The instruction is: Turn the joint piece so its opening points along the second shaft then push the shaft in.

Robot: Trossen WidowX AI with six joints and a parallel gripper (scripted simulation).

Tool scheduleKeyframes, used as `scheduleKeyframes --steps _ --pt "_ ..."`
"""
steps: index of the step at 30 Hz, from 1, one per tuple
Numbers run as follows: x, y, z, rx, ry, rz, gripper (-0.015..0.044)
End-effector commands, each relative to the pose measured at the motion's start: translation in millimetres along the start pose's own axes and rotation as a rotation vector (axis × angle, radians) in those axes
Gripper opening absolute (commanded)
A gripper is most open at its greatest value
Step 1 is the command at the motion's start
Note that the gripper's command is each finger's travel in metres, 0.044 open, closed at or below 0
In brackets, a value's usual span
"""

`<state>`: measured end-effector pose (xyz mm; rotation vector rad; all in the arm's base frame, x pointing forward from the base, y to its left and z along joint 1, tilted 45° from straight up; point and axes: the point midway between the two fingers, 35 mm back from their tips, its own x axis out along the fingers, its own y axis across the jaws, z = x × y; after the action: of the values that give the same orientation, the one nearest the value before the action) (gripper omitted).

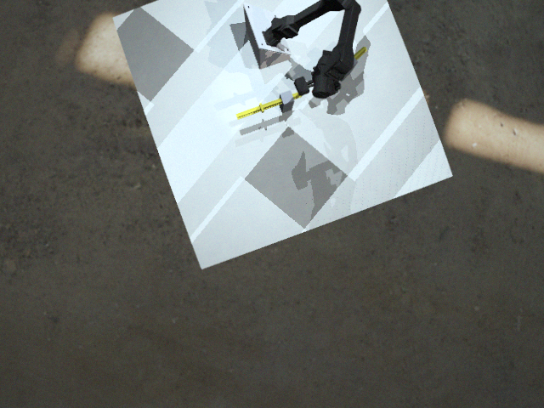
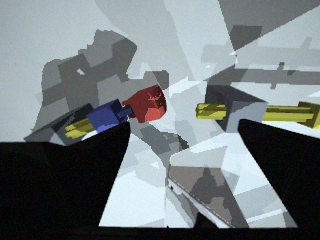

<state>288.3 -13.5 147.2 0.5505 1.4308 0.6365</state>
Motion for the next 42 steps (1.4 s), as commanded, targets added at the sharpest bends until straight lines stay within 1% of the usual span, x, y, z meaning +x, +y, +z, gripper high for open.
scheduleKeyframes --steps 1,7,24,42 --pt "5.5 -3.9 0.8 0.065 0.004 0.013 0.0440" --pt "6.3 -3.7 0.7 0.101 0.003 0.007 0.0440" --pt "14.8 -1.1 -0.3 0.510 -0.028 -0.061 0.0440" --pt "22.9 1.9 -0.4 0.943 -0.102 -0.108 0.0440"
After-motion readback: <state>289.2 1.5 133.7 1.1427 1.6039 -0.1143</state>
